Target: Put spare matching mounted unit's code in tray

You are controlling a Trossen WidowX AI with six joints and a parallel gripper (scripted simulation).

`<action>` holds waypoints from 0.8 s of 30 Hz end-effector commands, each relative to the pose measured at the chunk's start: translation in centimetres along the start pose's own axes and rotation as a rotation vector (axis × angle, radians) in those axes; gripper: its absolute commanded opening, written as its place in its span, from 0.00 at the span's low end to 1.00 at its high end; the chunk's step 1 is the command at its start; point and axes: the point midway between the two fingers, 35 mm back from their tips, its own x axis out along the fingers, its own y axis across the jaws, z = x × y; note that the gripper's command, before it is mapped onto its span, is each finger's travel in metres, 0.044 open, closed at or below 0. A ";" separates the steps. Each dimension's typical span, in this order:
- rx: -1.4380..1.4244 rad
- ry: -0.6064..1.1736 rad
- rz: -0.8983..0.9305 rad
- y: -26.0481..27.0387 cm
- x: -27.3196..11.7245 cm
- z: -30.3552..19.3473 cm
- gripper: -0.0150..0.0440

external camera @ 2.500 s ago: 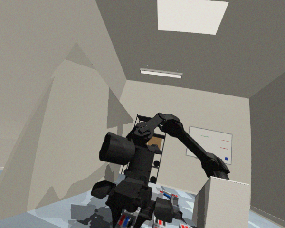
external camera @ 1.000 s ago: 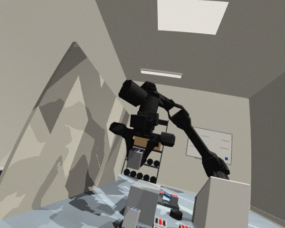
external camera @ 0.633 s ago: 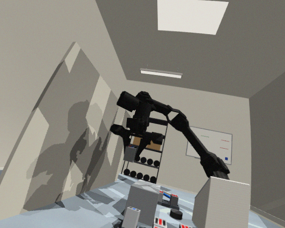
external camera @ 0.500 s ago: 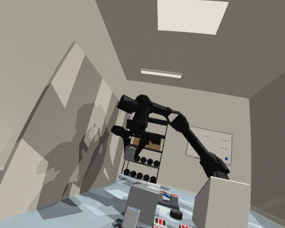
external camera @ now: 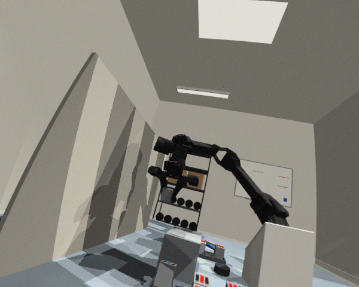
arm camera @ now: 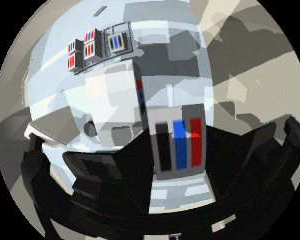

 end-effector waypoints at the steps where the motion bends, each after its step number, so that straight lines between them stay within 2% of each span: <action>1: -0.007 0.010 -0.006 0.1 -0.1 -3.5 0.25; 18: -0.025 0.069 0.001 3.3 -0.1 -15.6 0.25; 24: -0.029 0.091 0.007 4.8 -0.1 -18.5 0.25</action>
